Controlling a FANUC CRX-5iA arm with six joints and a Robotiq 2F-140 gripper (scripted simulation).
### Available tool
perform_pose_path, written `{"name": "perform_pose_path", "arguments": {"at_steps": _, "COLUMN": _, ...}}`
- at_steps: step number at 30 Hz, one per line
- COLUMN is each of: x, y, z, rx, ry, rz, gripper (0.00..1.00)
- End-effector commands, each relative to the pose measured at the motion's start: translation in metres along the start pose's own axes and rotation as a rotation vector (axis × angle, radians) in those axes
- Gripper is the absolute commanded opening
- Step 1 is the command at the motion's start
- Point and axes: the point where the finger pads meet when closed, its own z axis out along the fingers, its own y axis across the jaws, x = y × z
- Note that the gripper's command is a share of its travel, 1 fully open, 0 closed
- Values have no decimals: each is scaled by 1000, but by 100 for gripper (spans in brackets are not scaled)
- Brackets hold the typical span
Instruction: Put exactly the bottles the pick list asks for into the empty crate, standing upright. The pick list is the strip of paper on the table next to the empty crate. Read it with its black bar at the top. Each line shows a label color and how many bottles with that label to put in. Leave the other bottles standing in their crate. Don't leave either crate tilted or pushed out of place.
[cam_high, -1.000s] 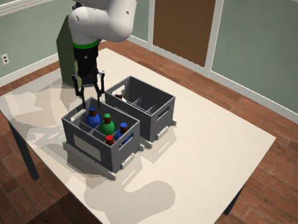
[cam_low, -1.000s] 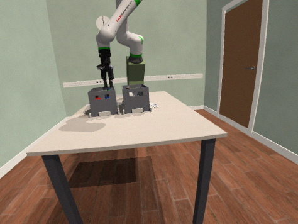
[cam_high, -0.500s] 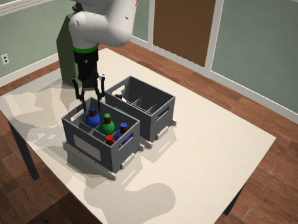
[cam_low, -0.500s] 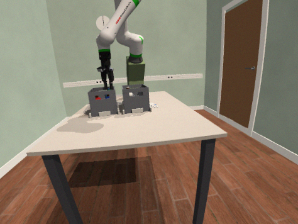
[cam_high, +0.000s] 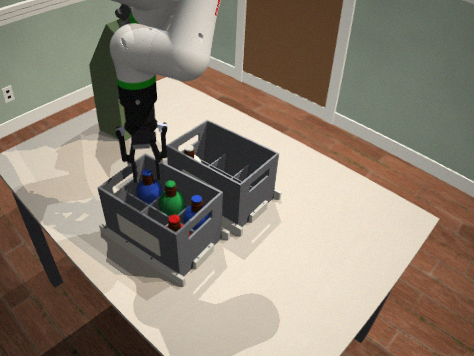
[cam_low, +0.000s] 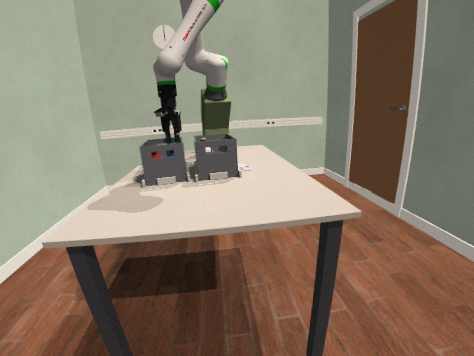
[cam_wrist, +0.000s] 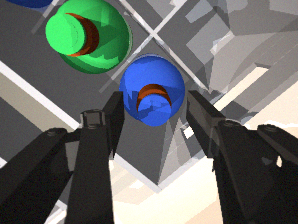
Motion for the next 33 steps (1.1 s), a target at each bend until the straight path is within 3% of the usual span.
{"name": "perform_pose_path", "arguments": {"at_steps": 1, "x": 0, "y": 0, "z": 0, "rx": 0, "ry": 1, "rz": 0, "gripper": 44}}
{"name": "perform_pose_path", "arguments": {"at_steps": 4, "x": 0, "y": 0, "z": 0, "rx": 0, "ry": 1, "rz": 0, "gripper": 44}}
{"name": "perform_pose_path", "arguments": {"at_steps": 5, "x": 0, "y": 0, "z": -2, "rx": 0, "ry": 1, "rz": 0, "gripper": 10}}
{"name": "perform_pose_path", "arguments": {"at_steps": 33, "x": 0, "y": 0, "z": -2, "rx": 0, "ry": 1, "rz": 0, "gripper": 10}}
